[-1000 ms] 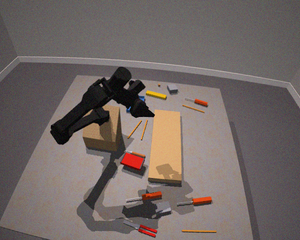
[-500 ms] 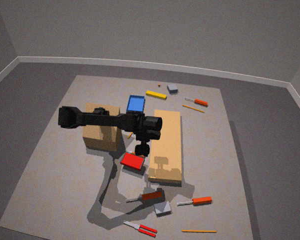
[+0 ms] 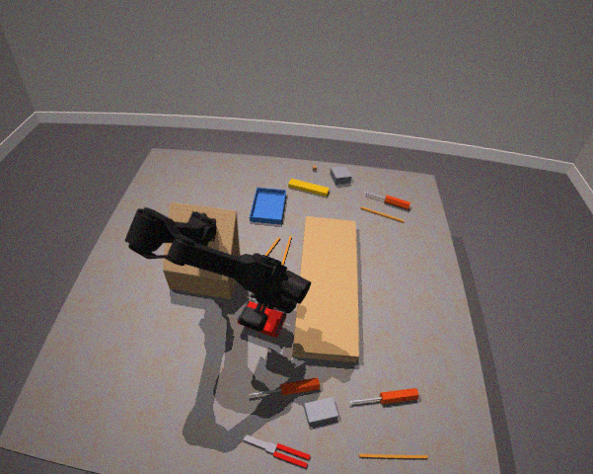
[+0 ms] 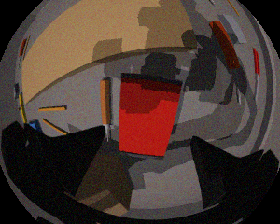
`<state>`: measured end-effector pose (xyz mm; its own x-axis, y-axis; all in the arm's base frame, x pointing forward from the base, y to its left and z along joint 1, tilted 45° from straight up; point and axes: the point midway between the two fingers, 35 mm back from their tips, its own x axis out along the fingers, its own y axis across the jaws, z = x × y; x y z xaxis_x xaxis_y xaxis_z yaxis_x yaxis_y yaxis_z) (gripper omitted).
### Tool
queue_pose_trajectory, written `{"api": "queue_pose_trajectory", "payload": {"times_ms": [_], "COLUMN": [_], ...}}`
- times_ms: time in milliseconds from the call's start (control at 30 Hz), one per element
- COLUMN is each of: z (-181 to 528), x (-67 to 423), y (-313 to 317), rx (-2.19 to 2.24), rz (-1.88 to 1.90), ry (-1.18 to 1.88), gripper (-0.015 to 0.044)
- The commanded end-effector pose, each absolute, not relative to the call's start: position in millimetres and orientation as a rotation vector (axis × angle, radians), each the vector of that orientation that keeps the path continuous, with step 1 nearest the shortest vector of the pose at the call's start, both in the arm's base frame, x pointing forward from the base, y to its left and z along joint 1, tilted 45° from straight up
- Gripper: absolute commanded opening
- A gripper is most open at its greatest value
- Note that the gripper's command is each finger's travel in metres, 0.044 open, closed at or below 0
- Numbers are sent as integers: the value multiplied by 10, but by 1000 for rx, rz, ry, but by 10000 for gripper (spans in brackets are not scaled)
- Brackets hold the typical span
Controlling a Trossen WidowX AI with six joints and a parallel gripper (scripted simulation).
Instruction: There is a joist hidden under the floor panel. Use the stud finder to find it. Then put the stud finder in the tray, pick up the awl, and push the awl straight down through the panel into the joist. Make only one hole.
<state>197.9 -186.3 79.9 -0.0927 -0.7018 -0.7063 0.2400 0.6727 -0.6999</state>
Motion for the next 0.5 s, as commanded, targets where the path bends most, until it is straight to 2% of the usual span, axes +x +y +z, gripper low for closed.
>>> {"api": "queue_pose_trajectory", "payload": {"times_ms": [0,467], "z": [767,664], "x": [1954,1921], "y": [-1859,-1907], "rx": [-393,-392], "rz": [-829,-828], "ry": [1465,1466], "gripper": [440,440]}}
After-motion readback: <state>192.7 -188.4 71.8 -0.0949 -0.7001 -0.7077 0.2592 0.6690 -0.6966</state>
